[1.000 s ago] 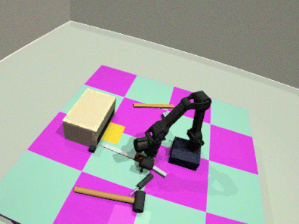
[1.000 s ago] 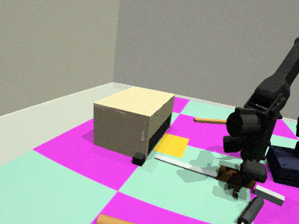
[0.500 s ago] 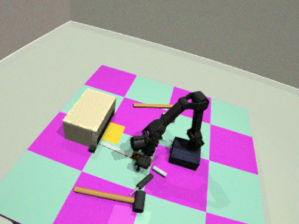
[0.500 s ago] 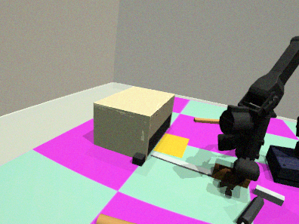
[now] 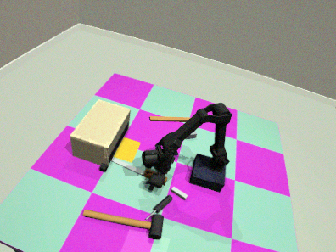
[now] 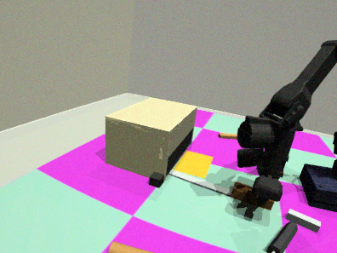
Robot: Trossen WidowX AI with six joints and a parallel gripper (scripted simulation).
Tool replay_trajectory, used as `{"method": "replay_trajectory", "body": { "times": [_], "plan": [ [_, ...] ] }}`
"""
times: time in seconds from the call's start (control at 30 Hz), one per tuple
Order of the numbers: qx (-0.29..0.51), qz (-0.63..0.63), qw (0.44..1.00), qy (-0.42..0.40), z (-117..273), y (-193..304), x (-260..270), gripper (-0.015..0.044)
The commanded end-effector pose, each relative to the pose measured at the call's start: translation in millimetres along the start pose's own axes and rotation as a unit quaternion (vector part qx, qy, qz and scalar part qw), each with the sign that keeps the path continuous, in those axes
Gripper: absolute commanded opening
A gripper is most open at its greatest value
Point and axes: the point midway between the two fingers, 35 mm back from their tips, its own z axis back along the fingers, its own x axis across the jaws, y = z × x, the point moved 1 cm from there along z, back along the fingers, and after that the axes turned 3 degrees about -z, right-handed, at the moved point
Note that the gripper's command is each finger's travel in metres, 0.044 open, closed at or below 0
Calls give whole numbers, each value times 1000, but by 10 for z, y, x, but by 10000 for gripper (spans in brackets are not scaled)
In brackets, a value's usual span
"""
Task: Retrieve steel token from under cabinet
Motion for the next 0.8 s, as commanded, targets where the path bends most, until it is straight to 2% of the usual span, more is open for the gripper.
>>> {"method": "replay_trajectory", "body": {
  "times": [0.0, 0.77],
  "plan": [
    [-1, 0, 1000, -1, 3, -79, 5, 0],
    [-2, -1, 1000, -1, 8, -376, 20, 0]
  ]
}}
